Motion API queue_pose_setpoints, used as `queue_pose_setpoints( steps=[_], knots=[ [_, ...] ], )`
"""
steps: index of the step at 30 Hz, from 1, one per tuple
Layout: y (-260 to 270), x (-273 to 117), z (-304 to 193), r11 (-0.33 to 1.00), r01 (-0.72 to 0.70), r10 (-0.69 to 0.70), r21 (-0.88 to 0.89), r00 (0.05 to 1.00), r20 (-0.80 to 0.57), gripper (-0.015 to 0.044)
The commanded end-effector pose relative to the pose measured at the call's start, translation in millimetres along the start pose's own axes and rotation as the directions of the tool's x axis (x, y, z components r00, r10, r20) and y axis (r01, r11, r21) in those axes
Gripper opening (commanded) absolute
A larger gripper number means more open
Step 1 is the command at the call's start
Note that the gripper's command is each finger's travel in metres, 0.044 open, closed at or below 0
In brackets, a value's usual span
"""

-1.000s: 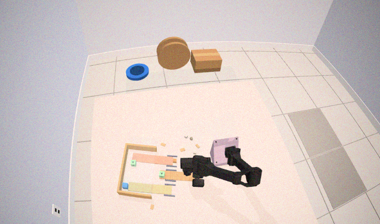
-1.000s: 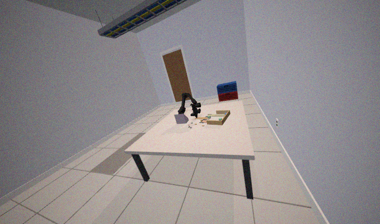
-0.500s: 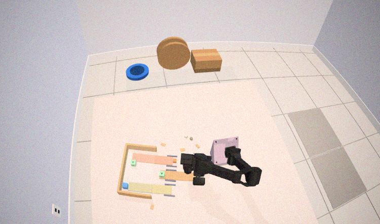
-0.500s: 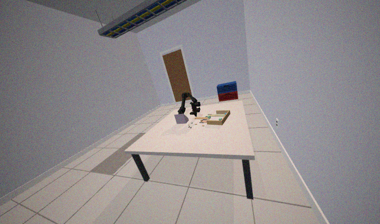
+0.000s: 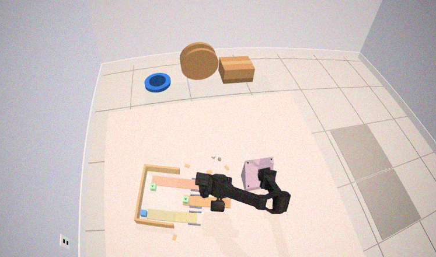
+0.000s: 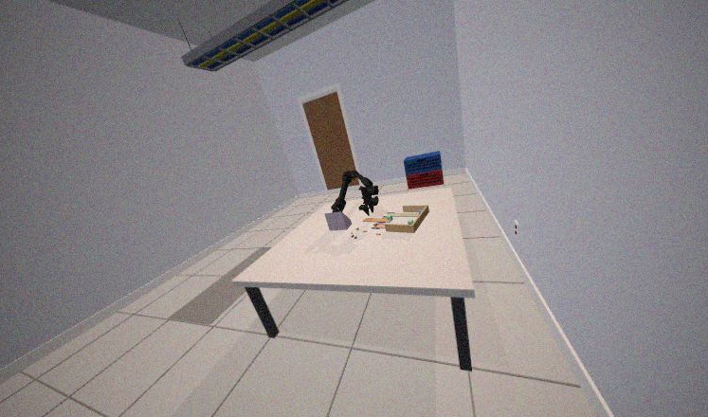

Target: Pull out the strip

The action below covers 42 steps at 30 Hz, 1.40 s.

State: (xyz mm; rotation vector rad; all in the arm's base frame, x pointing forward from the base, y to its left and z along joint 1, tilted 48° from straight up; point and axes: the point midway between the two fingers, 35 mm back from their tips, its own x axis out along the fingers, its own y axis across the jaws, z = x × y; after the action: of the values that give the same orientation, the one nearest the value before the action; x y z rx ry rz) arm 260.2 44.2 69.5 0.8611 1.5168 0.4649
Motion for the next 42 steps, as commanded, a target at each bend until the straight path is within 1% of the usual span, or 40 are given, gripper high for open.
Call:
queue_pose_setpoints(
  steps=[1, 4, 34, 41, 42],
  knots=[
    [1, -1, 15, 1.0, 0.002, -0.002, 0.009, 1.0, -0.003, 0.0368],
    [1, -3, 27, 1.0, 0.002, -0.002, 0.009, 1.0, -0.002, 0.044],
    [7, -17, 151, 1.0, 0.003, -0.003, 0.003, 1.0, 0.003, 0.044],
    [6, -9, 151, 1.0, 0.003, -0.003, 0.003, 1.0, 0.003, 0.0256],
    [6, -7, 152, 1.0, 0.003, -0.003, 0.003, 1.0, 0.003, 0.025]
  ],
)
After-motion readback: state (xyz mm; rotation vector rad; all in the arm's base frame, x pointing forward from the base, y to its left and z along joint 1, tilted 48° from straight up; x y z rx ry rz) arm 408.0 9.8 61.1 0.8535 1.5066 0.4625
